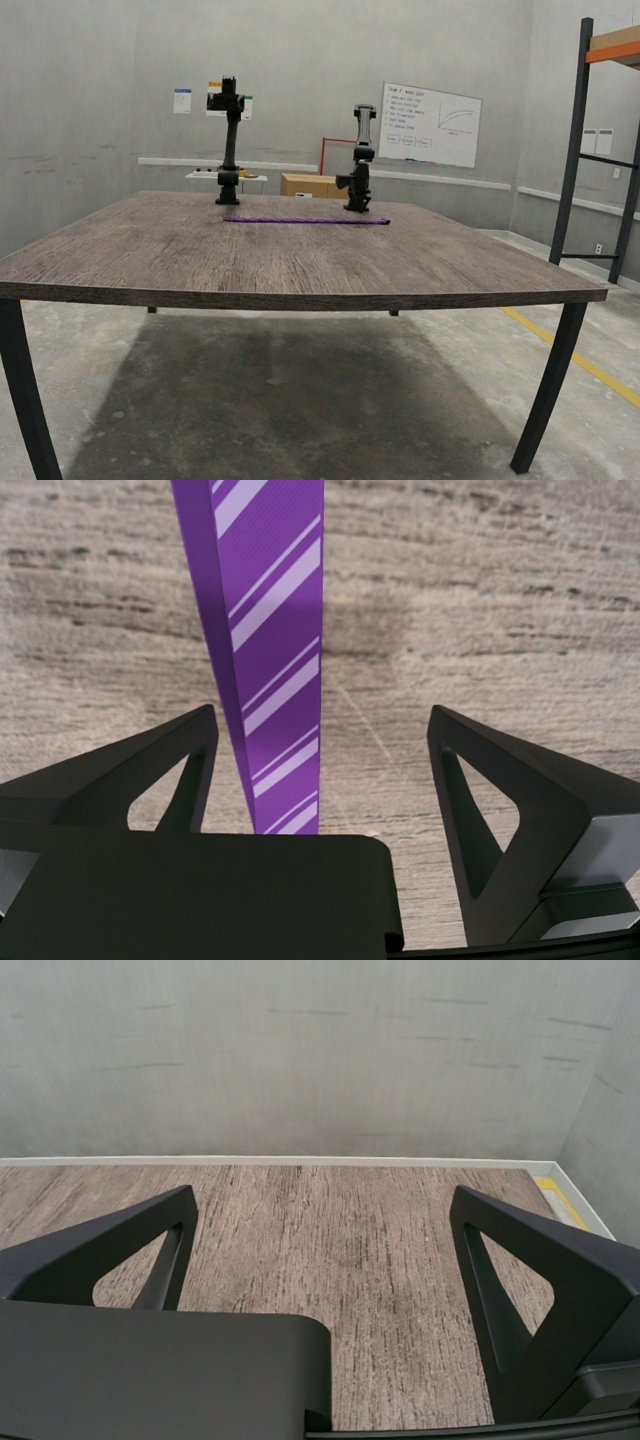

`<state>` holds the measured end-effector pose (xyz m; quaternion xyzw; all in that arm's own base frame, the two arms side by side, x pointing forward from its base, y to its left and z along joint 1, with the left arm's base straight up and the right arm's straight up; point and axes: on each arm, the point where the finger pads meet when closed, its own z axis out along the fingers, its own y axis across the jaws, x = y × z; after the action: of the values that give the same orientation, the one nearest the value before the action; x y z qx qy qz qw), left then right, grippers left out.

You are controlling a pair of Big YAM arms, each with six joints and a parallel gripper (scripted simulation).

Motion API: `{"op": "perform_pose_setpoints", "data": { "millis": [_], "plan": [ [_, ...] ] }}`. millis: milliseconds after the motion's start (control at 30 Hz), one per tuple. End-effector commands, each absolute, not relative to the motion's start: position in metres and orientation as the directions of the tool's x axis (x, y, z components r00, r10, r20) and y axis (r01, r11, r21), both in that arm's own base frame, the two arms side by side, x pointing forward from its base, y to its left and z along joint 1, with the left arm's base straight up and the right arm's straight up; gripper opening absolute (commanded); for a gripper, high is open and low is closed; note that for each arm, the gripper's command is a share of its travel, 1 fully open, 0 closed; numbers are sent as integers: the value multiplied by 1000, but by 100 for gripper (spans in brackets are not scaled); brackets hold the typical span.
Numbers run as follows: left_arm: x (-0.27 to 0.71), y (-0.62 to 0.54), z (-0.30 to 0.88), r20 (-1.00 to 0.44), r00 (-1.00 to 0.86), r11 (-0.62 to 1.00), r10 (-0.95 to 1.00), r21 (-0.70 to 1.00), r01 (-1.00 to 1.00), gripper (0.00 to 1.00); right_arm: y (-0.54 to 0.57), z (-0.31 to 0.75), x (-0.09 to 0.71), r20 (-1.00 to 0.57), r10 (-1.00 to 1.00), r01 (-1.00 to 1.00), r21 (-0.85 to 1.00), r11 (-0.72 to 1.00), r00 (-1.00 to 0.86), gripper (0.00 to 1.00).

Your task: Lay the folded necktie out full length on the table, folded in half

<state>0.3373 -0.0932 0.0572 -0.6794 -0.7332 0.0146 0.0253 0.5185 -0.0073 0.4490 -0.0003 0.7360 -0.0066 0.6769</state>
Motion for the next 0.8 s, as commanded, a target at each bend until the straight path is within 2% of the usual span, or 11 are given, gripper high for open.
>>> {"op": "perform_pose_setpoints", "data": {
  "millis": [0, 767],
  "plan": [
    [362, -105, 71, 0, -84, 84, 996, 0, 996, 82, 0, 481, 521, -1000, 1, -1, 1, 1000, -21, 100],
    [363, -113, 68, 0, -84, 84, 996, 0, 996, 83, 0, 481, 521, -1000, 1, -1, 1, 1000, -21, 100]
  ]
}}
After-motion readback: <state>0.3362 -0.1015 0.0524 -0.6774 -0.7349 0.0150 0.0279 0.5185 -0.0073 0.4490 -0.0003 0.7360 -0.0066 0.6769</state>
